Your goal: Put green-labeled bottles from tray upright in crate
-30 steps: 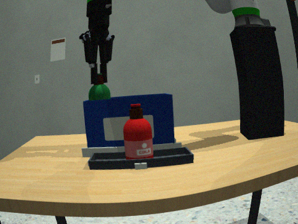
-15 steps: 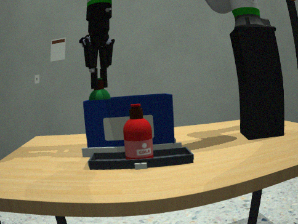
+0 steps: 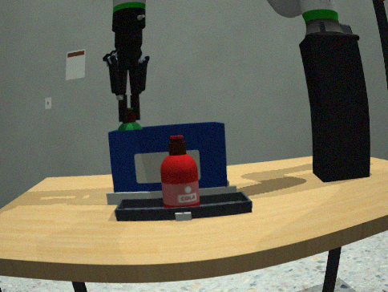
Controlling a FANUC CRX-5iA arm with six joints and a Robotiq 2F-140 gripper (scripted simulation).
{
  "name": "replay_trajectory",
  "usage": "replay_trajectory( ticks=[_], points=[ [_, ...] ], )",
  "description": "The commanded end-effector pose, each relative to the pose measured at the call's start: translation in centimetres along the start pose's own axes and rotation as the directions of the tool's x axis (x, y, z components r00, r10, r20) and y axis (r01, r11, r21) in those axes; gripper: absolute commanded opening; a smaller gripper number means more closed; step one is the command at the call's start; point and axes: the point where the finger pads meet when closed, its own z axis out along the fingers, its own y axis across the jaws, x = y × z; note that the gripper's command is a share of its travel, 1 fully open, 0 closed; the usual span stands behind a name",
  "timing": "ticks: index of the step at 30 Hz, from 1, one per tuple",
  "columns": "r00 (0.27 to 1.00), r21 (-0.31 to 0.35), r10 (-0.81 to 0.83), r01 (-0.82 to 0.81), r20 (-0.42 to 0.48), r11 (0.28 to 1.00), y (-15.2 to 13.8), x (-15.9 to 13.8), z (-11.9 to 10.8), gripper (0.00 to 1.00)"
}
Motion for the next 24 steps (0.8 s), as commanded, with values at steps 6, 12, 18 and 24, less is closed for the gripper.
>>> replay_trajectory(
  ticks=[6, 12, 18, 24],
  points=[
    [1.0, 0.002, 0.0, 0.0, -0.001, 1.0, -0.1, 0.1, 0.7, 0.1],
    [1.0, 0.002, 0.0, 0.0, -0.001, 1.0, -0.1, 0.1, 1.1, 0.1],
    [1.0, 0.002, 0.0, 0.0, -0.001, 1.0, -0.1, 0.1, 1.6, 0.1],
    [1.0, 0.002, 0.0, 0.0, -0.001, 1.0, -0.1, 0.1, 2.1, 0.1]
  ],
)
